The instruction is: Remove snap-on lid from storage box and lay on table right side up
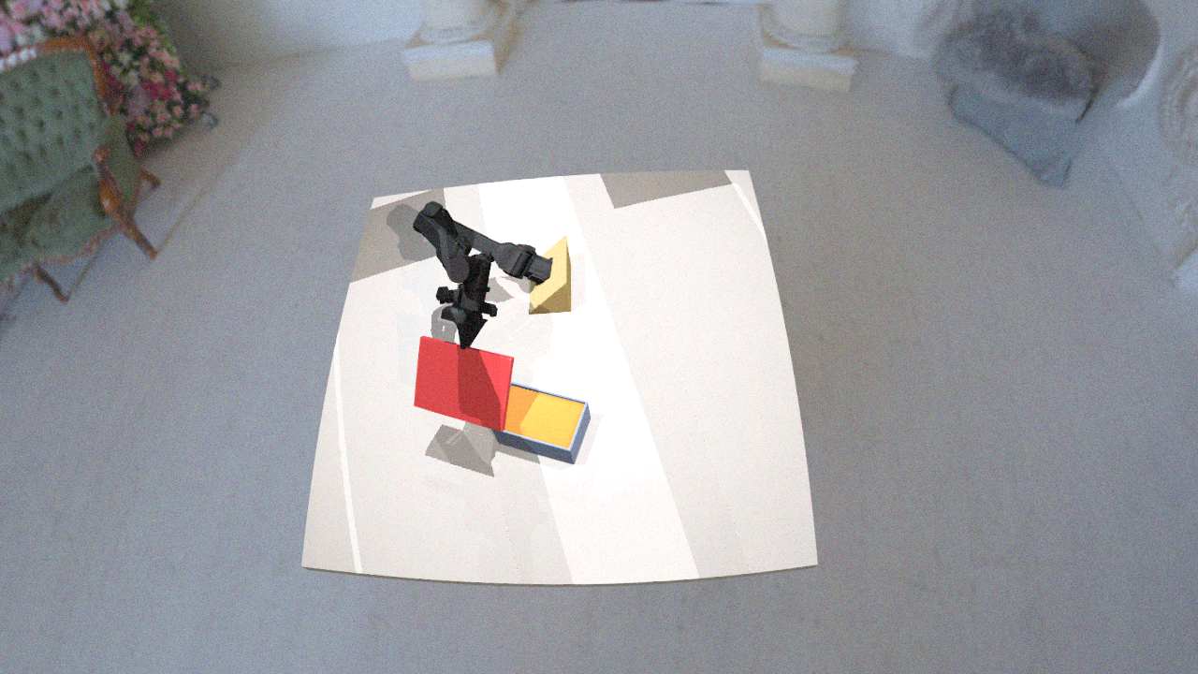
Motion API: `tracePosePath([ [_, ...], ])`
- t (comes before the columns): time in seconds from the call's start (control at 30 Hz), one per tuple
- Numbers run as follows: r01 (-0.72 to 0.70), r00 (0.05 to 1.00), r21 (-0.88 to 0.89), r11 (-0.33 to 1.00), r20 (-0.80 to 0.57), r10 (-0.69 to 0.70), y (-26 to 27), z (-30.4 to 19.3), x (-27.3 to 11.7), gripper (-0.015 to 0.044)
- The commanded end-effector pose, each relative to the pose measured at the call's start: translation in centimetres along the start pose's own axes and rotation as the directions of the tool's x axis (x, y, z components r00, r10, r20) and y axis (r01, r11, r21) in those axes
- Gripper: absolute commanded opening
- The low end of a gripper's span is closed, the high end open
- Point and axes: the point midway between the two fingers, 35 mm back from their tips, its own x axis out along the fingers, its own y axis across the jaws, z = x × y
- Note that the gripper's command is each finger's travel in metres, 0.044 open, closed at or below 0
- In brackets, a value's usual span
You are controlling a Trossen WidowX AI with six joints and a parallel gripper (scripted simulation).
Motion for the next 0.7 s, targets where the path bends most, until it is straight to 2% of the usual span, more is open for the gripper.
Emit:
tracePosePath([
  [0.0, -0.006, 1.000, 0.004, 1.000, -0.007, 0.006, 0.0, 0.9, -0.2, 0.0000],
  [0.67, -0.005, 1.000, 0.002, 1.000, -0.007, 0.005, -0.3, 4.8, -0.5, 0.0000],
])
